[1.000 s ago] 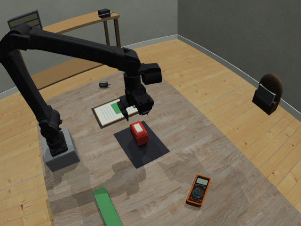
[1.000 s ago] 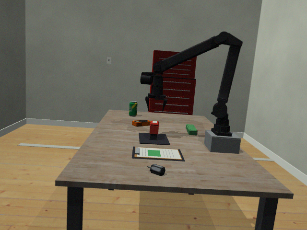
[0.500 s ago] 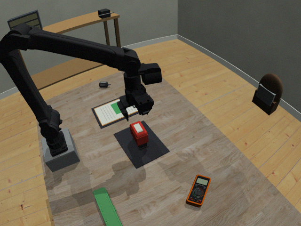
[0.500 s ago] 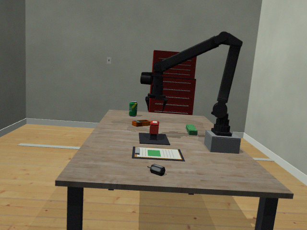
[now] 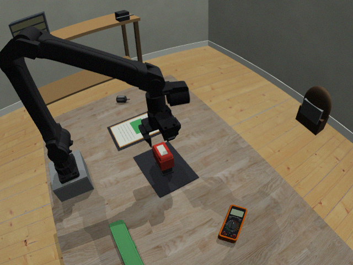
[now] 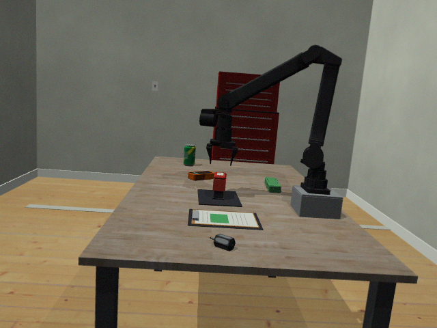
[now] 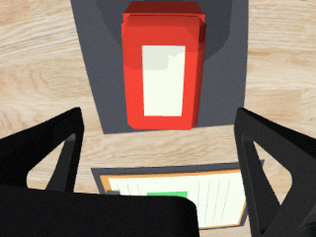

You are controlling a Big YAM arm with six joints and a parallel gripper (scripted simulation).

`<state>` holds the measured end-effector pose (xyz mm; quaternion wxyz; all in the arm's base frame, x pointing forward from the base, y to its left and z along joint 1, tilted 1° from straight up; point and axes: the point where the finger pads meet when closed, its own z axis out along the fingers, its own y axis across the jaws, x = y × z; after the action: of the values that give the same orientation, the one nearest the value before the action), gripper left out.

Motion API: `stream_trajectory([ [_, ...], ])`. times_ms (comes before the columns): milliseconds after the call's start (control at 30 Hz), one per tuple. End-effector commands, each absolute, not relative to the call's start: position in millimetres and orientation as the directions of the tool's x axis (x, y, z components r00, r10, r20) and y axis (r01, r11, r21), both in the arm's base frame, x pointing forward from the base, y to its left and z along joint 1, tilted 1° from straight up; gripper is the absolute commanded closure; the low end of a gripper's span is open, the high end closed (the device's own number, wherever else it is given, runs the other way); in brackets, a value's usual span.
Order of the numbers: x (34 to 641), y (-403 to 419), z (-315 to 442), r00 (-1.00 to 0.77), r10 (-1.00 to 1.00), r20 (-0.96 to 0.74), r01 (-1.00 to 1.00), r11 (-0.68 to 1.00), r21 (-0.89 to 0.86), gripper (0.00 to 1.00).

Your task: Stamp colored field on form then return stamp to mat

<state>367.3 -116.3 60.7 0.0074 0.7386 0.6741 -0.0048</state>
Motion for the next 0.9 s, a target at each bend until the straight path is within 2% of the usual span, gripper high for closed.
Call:
stream_trajectory([
  [0,366.0,-119.5,35.6,0.087,0.996,-0.012,0.996,-0.087,-0.011,0.14],
  [300,364.7,-119.7,-6.0,0.087,0.996,-0.012,0.996,-0.087,-0.012,0.14],
  [867,364.2,-119.7,-23.5,0.087,0.996,-0.012,0.996,-0.087,-0.012,0.14],
])
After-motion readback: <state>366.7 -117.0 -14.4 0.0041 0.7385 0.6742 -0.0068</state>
